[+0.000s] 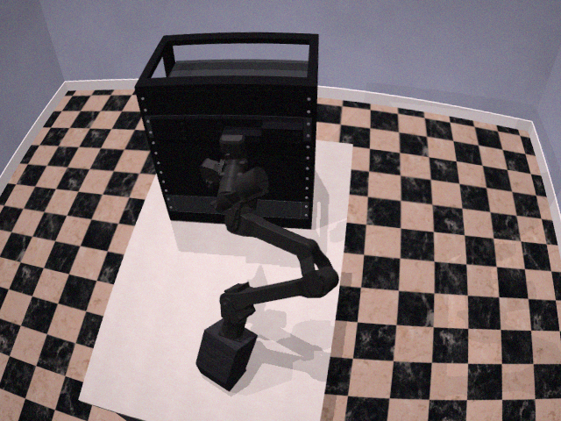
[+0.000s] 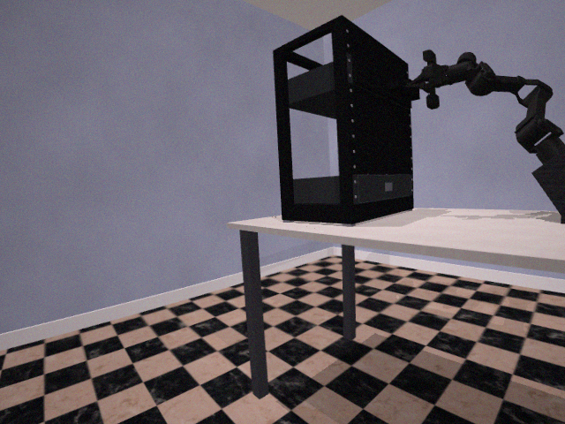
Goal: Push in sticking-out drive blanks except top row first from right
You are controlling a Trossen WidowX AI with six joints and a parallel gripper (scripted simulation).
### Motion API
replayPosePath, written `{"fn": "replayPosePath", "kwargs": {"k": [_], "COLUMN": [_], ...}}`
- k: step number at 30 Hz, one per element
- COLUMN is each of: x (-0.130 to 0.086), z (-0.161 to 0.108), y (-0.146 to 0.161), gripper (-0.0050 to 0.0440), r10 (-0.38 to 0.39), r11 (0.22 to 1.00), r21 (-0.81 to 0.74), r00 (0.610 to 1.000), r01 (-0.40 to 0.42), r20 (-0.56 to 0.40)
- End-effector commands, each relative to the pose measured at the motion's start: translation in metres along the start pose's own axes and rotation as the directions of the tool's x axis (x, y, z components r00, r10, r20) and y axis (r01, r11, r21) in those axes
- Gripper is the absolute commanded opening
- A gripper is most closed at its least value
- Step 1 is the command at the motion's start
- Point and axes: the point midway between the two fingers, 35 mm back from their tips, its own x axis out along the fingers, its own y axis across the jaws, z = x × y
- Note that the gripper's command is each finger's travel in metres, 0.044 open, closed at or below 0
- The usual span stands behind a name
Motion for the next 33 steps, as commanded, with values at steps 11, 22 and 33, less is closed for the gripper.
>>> {"fn": "replayPosePath", "kwargs": {"k": [11,22,33], "x": [0.002,0.012,0.014], "z": [-0.006,-0.006,-0.007], "y": [-0.007,-0.007,-0.008], "gripper": [0.0,0.0,0.0], "r10": [-0.01,-0.01,-0.011], "r11": [1.0,1.0,1.0], "r21": [0.016,0.016,0.016], "r00": [1.0,1.0,1.0], "r01": [0.011,0.011,0.011], "r20": [-0.01,-0.01,-0.01]}}
